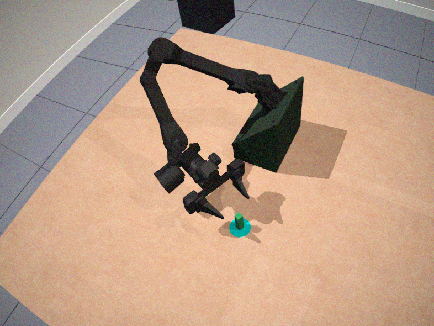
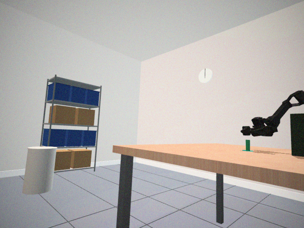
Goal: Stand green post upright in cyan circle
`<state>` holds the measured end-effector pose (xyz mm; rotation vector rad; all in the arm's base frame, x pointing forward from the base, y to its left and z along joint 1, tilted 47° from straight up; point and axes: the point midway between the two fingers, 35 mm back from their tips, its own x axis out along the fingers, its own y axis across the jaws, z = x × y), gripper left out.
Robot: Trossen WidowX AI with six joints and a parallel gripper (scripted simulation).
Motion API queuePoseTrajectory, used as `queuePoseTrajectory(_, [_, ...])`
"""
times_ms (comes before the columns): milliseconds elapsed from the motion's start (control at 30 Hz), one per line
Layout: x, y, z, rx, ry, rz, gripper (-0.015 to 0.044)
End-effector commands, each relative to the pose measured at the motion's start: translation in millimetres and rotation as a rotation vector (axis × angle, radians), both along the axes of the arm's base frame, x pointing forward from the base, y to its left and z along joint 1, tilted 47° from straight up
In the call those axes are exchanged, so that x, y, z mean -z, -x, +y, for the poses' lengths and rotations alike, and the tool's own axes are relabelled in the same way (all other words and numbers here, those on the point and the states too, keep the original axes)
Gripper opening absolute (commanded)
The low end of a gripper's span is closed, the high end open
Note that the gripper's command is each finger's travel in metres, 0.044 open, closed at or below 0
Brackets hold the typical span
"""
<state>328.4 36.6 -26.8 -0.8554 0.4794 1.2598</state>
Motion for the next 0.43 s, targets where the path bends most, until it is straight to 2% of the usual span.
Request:
queuePoseTrajectory(0, [-17.2, 7.7, 17.7, 0.001, -0.002, -0.003, 0.0400])
queuePoseTrajectory(167, [-15.9, 9.1, 23.3, 0.011, 0.027, 0.040, 0.0400])
queuePoseTrajectory(400, [14.5, 16.2, 40.4, 0.139, 0.430, 0.382, 0.0400])
